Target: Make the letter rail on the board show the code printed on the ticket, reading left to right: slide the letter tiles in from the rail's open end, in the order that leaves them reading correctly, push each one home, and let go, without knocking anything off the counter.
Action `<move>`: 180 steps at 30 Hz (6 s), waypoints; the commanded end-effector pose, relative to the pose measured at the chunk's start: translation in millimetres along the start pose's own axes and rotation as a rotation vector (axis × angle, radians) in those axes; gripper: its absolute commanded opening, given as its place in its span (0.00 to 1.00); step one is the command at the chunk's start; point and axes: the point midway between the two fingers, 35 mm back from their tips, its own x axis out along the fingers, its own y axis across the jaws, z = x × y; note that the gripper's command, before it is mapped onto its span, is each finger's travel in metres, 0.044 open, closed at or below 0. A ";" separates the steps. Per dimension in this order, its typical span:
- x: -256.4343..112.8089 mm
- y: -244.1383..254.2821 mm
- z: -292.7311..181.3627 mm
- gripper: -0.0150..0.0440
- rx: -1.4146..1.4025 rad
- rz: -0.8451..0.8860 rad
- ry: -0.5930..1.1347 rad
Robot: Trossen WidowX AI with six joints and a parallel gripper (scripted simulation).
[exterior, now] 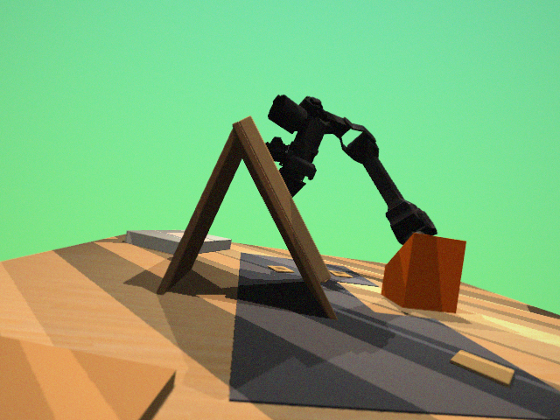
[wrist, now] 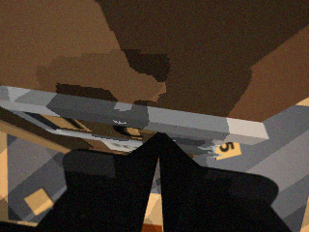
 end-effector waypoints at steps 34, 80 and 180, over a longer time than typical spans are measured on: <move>-50.5 0.8 -24.5 0.43 -0.245 0.038 -0.102; -66.8 -88.3 -32.6 0.83 -0.411 0.089 -0.301; 151.5 -172.2 -76.0 0.83 1.168 -0.149 0.211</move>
